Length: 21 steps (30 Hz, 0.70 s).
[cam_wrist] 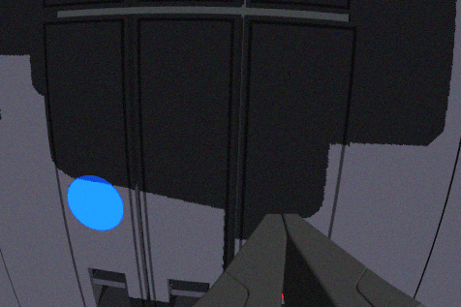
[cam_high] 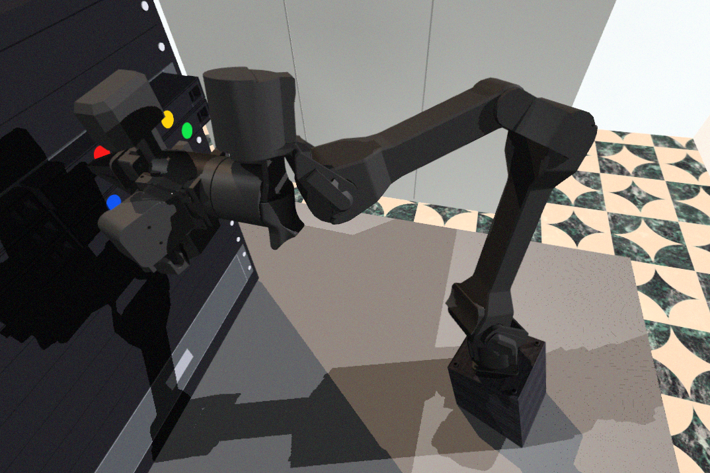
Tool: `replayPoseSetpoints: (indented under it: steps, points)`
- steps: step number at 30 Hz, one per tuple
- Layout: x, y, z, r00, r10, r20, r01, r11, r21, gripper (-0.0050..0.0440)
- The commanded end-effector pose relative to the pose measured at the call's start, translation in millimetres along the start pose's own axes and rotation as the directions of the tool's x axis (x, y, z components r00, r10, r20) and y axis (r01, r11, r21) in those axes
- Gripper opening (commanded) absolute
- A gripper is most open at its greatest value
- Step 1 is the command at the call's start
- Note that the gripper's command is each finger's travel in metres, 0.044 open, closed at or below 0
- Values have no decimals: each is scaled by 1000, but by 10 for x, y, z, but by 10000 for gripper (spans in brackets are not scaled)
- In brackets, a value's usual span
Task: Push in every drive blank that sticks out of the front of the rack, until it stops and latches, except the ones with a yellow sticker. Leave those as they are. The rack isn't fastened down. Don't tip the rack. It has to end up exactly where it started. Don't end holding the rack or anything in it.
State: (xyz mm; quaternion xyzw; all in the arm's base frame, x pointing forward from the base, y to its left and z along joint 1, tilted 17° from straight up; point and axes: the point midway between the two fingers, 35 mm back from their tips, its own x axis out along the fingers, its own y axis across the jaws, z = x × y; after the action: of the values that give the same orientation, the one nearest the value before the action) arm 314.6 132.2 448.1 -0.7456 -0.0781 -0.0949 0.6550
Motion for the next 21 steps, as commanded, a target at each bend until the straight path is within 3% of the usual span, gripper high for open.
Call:
replayPoseSetpoints:
  steps: [1,21]
  points:
    - [3,-158,-31,999,-36,4,36,999,27,0]
    - [26,-173,-31,999,-36,4,36,999,27,0]
